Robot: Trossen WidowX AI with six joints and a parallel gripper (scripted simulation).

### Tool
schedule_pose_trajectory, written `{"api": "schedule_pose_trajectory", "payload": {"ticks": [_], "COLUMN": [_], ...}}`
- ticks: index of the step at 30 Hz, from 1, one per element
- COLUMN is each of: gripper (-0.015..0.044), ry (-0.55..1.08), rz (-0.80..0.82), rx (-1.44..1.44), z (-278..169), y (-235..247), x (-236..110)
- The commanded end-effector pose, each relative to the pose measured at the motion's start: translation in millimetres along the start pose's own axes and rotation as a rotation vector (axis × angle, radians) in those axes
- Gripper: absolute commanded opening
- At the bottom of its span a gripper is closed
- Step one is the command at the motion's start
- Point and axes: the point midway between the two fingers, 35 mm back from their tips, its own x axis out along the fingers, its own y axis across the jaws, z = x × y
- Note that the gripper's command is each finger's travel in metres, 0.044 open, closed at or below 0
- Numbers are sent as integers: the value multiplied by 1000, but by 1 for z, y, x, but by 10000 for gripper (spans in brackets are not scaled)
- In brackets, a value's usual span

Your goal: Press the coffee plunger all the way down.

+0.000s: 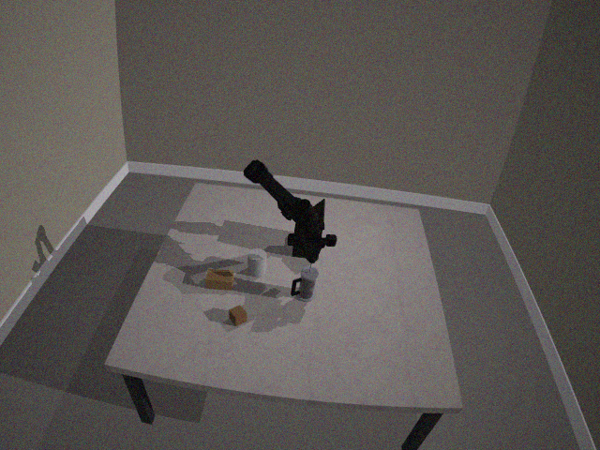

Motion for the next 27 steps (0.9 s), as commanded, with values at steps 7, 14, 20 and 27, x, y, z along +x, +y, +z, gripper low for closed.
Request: {"api": "schedule_pose_trajectory", "payload": {"ticks": [7, 14, 20, 27], "gripper": [119, 119, 119, 119], "ry": [48, 45, 44, 44], "rz": [0, -3, -5, -5], "rx": [-31, -33, -34, -33], "z": [-33, -40, -40, -38], "y": [0, -2, -1, -1], "x": [13, 21, 26, 28]}}
